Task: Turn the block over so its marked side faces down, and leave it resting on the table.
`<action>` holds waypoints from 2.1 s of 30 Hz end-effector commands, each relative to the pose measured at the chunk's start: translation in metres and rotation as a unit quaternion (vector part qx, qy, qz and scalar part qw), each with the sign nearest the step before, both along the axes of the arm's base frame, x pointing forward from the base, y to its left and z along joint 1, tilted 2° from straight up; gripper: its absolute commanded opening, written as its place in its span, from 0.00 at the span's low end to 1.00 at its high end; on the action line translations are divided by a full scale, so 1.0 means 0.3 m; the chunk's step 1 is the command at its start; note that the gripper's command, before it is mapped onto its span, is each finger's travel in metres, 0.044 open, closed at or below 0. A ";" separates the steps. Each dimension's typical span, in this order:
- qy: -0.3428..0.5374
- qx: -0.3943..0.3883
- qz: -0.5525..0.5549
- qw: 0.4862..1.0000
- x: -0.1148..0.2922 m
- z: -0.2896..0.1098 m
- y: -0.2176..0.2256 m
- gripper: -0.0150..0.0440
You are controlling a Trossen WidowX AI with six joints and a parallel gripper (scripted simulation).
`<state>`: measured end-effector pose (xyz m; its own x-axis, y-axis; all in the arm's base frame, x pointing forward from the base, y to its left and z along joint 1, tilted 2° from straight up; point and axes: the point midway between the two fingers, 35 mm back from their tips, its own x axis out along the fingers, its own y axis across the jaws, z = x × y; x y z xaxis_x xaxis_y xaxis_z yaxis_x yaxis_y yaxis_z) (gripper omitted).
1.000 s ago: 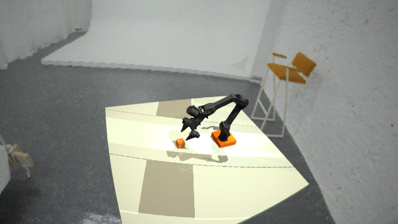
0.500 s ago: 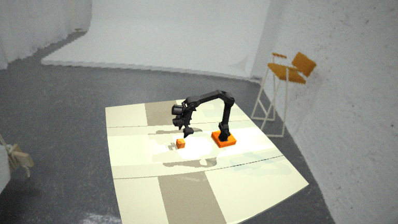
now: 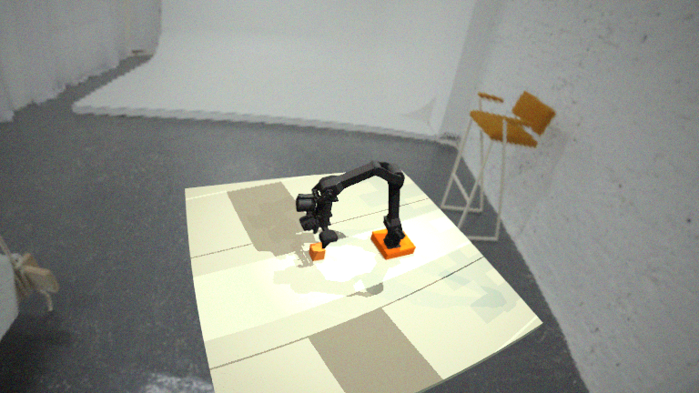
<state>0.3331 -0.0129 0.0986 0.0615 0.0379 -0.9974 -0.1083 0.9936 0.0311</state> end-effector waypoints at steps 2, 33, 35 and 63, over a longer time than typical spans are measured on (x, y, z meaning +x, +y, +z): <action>0.002 -0.002 -0.003 1.000 0.004 -0.033 -0.001 1.00; 0.002 -0.002 -0.003 1.000 0.012 -0.191 0.005 1.00; 0.002 -0.002 -0.003 1.000 0.012 -0.191 0.005 0.91; 0.002 -0.002 -0.003 1.000 0.011 -0.153 0.003 0.33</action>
